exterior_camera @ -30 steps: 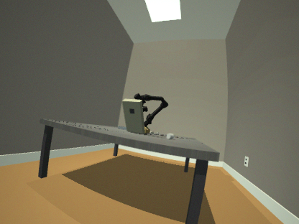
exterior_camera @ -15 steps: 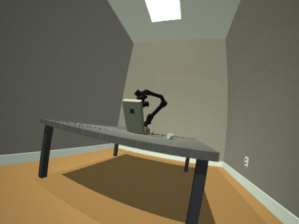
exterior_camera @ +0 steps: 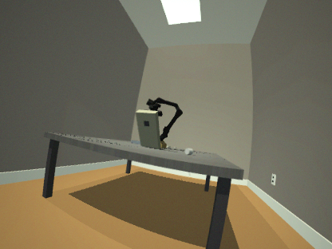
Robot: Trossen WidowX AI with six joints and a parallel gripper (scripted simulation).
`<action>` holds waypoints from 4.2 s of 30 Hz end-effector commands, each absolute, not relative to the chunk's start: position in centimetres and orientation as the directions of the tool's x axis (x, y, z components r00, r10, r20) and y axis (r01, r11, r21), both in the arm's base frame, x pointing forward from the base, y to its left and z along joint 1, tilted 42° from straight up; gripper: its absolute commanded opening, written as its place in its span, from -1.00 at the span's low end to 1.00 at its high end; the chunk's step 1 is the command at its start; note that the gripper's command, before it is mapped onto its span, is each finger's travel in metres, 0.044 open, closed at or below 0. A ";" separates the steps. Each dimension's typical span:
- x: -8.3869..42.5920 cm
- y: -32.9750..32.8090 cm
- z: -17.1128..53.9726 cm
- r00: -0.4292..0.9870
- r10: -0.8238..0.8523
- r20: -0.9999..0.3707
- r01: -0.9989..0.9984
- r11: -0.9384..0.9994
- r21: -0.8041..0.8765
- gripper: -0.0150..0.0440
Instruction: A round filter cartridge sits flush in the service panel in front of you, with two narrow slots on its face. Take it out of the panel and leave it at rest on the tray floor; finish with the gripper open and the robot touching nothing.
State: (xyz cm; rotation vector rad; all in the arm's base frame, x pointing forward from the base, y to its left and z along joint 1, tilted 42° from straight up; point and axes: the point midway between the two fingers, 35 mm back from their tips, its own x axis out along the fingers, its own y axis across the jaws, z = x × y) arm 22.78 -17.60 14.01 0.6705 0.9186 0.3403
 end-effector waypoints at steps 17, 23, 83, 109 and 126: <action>19.5 -24.3 7.2 0.514 0.431 -0.742 0.337 0.694 0.636 -0.49; 16.2 -27.4 4.3 0.444 0.341 -0.828 0.588 0.586 0.557 -0.49; -5.1 -20.4 -17.3 -0.025 0.184 -0.983 0.978 -0.199 -0.062 -0.49; -4.8 -18.8 -18.6 -0.017 0.195 -0.981 0.977 -0.203 -0.058 1.00; -5.4 -23.1 -14.0 -0.022 0.181 -0.983 0.978 -0.201 -0.059 1.00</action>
